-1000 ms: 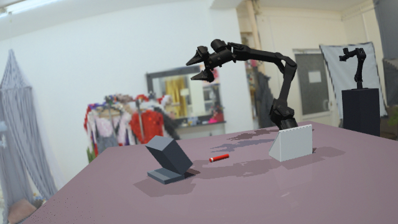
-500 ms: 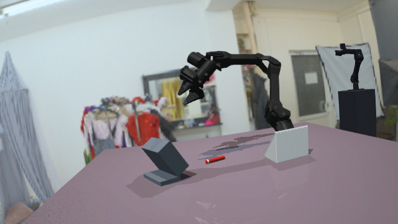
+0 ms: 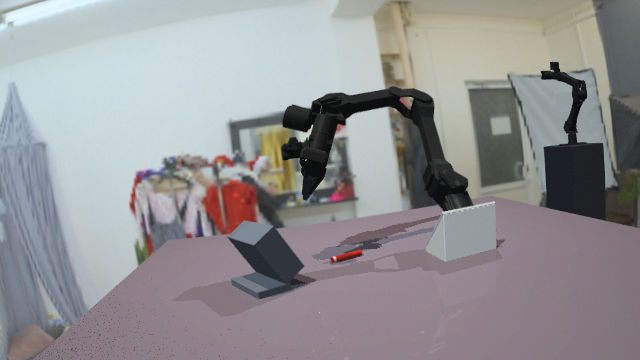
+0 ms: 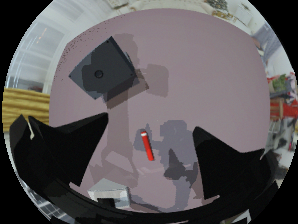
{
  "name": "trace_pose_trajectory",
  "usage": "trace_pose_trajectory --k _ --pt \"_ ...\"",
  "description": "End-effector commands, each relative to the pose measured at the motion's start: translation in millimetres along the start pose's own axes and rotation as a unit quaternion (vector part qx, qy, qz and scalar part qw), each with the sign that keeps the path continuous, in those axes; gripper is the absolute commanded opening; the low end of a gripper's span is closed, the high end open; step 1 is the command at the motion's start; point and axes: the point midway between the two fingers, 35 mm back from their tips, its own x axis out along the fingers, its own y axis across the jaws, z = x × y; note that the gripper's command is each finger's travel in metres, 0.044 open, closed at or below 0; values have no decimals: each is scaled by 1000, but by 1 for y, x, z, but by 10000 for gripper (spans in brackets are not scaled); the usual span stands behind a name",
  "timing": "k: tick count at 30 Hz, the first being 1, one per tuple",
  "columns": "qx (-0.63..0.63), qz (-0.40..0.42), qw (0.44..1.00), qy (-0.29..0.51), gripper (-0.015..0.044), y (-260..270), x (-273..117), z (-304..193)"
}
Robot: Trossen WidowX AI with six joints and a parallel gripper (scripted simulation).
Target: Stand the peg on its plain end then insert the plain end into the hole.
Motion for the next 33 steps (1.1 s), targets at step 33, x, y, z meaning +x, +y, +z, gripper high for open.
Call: trace_pose_trajectory --k 33 --pt "-225 -71 947 217 440 27 71 -75"
